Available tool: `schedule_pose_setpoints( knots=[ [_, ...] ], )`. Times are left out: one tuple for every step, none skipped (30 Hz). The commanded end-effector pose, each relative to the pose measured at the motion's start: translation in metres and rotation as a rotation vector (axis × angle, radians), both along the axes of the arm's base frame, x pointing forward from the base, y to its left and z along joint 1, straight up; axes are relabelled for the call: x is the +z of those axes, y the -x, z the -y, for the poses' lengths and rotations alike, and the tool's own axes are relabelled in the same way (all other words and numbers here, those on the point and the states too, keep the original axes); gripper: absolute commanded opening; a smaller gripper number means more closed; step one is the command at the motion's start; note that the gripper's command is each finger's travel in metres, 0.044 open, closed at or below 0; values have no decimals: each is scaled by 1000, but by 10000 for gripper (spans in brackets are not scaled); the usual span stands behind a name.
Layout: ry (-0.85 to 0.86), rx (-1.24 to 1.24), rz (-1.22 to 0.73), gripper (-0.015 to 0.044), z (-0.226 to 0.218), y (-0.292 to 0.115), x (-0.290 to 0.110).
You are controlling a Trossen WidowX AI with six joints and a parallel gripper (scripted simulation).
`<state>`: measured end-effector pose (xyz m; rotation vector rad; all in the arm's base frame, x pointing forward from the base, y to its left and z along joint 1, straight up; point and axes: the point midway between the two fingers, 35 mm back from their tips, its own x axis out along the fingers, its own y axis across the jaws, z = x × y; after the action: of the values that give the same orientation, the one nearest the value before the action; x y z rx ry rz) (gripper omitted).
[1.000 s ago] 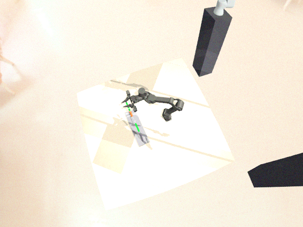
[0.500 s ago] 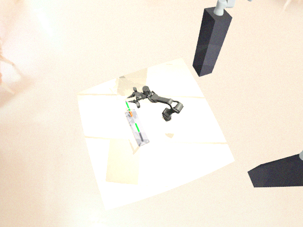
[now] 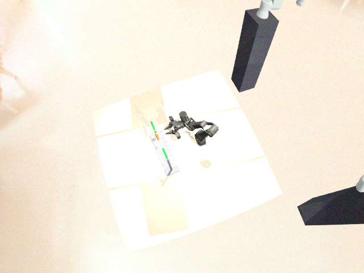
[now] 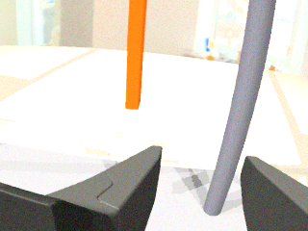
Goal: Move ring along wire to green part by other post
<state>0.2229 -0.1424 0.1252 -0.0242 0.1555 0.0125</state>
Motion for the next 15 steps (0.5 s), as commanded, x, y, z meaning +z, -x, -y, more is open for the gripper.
schedule_pose_setpoints(
  knots=[
    [-27, 40, -2, 160, -23, 15, -23],
    [-33, 47, -2, 160, -28, 18, -28],
    [-37, 51, -1, 160, -32, 20, -31],
    [-38, 53, -1, 160, -33, 20, -32],
    [-38, 53, -1, 160, -33, 20, -32],
    [-38, 53, -1, 160, -33, 20, -32],
    [-38, 53, -1, 160, -33, 20, -31],
    [-36, 54, -1, 160, -32, 18, -30],
    [-32, 54, 0, 160, -32, 15, -27],
    [-28, 55, 3, 160, -32, 10, -24],
    [-25, 56, 6, 160, -31, 6, -21],
    [-22, 56, 11, 160, -31, 2, -18],
    [-19, 57, 16, 160, -31, -2, -14],
    [-17, 57, 23, 160, -32, -6, -11],
    [-15, 57, 30, 160, -32, -10, -7]
  ],
)
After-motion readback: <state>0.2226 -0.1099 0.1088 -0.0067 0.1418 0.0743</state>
